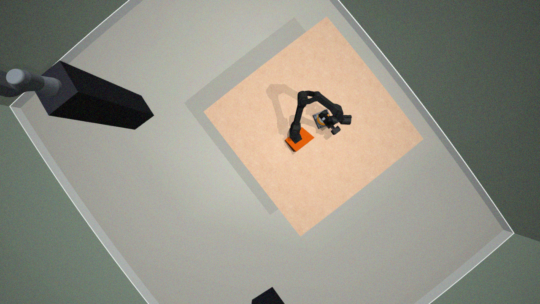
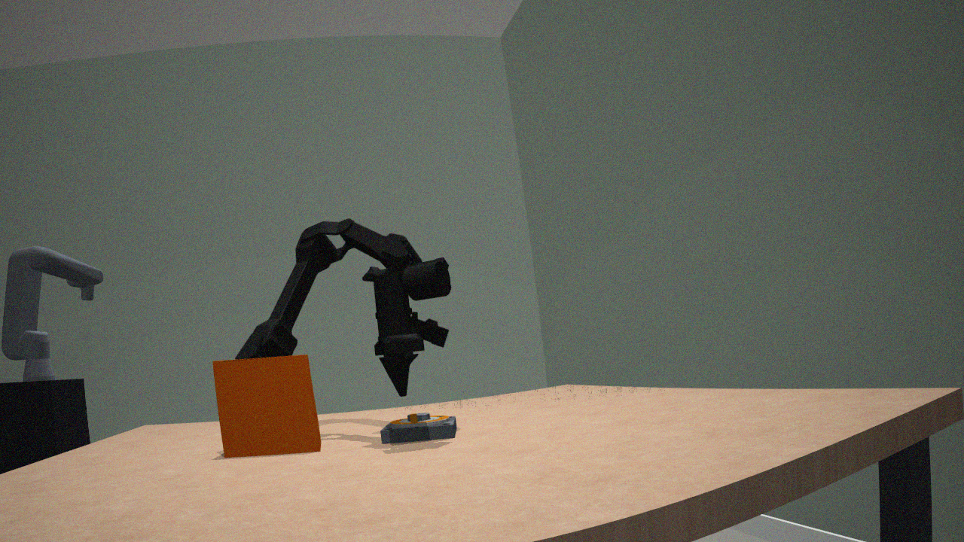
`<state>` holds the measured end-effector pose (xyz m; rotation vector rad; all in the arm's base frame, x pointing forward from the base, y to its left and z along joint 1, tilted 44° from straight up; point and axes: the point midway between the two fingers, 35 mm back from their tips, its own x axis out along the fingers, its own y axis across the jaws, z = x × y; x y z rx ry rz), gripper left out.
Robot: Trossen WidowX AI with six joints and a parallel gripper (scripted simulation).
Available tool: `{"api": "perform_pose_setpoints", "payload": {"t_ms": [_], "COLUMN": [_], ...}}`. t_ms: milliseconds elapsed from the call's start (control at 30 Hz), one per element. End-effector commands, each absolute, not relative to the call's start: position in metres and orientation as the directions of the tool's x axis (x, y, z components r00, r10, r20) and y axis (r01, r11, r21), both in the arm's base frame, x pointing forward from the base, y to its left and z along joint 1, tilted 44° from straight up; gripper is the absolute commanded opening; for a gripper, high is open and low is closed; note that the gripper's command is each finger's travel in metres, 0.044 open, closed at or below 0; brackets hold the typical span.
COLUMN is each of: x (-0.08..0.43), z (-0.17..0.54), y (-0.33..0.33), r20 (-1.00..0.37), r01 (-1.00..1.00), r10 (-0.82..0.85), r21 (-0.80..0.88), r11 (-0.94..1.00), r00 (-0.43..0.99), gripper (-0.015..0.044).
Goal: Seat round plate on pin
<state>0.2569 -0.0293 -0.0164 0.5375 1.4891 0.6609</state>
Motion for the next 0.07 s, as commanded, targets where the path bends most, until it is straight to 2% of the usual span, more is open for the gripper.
{"api": "perform_pose_setpoints", "payload": {"t_ms": [0,33], "x": [0.2571,0.2571], "z": [-0.0167,-0.0167], "y": [-0.0293,-0.0293], "r20": [-0.720,-0.720], "r01": [-0.066,-0.066], "r10": [0.693,0.693], "r21": [0.693,0.693], "r11": [0.718,0.718], "r00": [-0.031,-0.031], "gripper": [0.0000,0.0000]}}
